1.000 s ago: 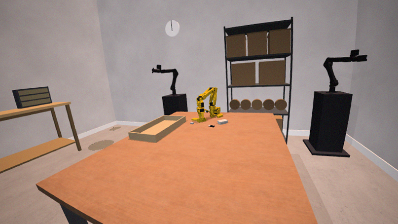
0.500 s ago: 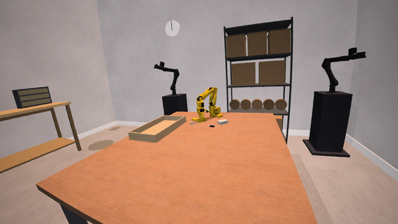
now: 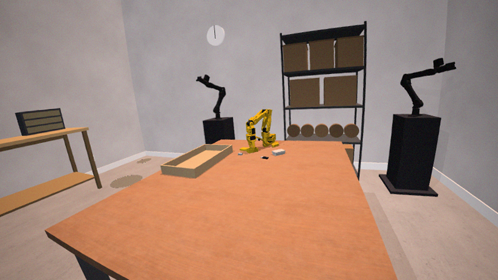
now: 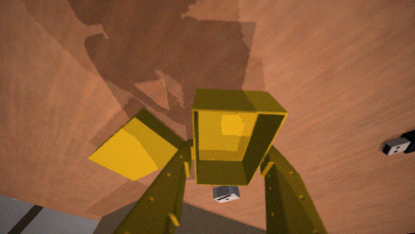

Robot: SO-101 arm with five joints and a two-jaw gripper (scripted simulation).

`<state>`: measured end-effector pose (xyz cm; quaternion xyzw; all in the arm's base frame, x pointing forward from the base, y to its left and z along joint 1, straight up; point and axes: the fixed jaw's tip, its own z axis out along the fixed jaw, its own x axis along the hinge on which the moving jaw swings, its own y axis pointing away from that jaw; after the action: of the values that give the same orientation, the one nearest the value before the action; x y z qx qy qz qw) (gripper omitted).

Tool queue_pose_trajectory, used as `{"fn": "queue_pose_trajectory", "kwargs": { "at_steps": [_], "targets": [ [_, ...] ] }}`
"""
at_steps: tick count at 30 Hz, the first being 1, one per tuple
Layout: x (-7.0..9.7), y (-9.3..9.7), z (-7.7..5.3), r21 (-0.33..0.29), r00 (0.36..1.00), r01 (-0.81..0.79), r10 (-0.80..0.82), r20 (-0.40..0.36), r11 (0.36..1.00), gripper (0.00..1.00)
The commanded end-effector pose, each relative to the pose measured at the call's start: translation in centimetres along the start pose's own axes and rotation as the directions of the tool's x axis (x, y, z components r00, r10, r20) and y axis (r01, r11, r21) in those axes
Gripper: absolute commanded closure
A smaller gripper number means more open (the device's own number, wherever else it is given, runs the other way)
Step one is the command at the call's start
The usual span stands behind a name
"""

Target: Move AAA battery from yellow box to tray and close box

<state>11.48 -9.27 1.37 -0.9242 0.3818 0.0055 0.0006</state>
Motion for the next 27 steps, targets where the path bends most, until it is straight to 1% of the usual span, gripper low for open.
{"fn": "queue_pose_trajectory", "kwargs": {
  "at_steps": [1, 10, 27],
  "targets": [
    [0.11, -0.18, -0.07, 0.003, 1.000, -0.002, 0.002, -0.010, 1.000, 0.76],
    [0.11, -0.18, -0.07, 0.003, 1.000, -0.002, 0.002, -0.010, 1.000, 0.75],
    [0.11, -0.18, -0.07, 0.003, 1.000, -0.002, 0.002, -0.010, 1.000, 0.70]
  ]
}}
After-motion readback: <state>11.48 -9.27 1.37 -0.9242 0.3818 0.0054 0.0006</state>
